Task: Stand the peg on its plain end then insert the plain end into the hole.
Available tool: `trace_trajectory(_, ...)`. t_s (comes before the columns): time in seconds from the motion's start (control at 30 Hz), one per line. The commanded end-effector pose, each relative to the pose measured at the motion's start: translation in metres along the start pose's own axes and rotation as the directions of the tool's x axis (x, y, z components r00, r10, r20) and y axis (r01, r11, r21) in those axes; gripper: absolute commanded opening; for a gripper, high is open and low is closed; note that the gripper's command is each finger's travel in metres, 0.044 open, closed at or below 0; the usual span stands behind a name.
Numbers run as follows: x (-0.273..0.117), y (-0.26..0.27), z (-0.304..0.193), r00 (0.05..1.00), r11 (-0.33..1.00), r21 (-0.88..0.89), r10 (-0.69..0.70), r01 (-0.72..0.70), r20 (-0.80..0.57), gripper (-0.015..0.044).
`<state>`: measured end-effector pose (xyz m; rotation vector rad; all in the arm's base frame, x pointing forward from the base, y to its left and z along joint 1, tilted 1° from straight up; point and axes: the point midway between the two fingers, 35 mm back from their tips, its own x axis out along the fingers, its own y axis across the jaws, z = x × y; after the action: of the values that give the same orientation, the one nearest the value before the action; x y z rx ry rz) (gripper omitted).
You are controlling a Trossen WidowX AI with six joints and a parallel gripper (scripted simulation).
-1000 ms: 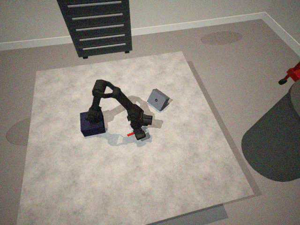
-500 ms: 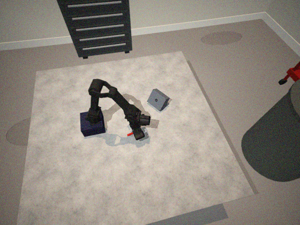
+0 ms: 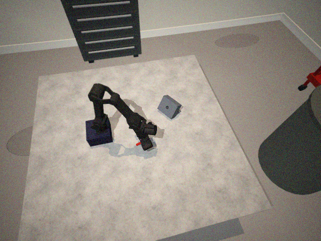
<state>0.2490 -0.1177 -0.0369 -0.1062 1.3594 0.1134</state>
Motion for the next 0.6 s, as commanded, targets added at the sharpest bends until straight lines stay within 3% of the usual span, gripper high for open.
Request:
trace_trajectory(0.0, -0.0025, -0.0002, -0.0009, 0.999, 1.000, -0.003, 0.001, -0.001, 0.034, 0.0049)
trace_trajectory(0.57, -0.0117, -0.0005, -0.0076, 0.984, 1.000, -0.003, 0.001, -0.001, 0.179, 0.0049)
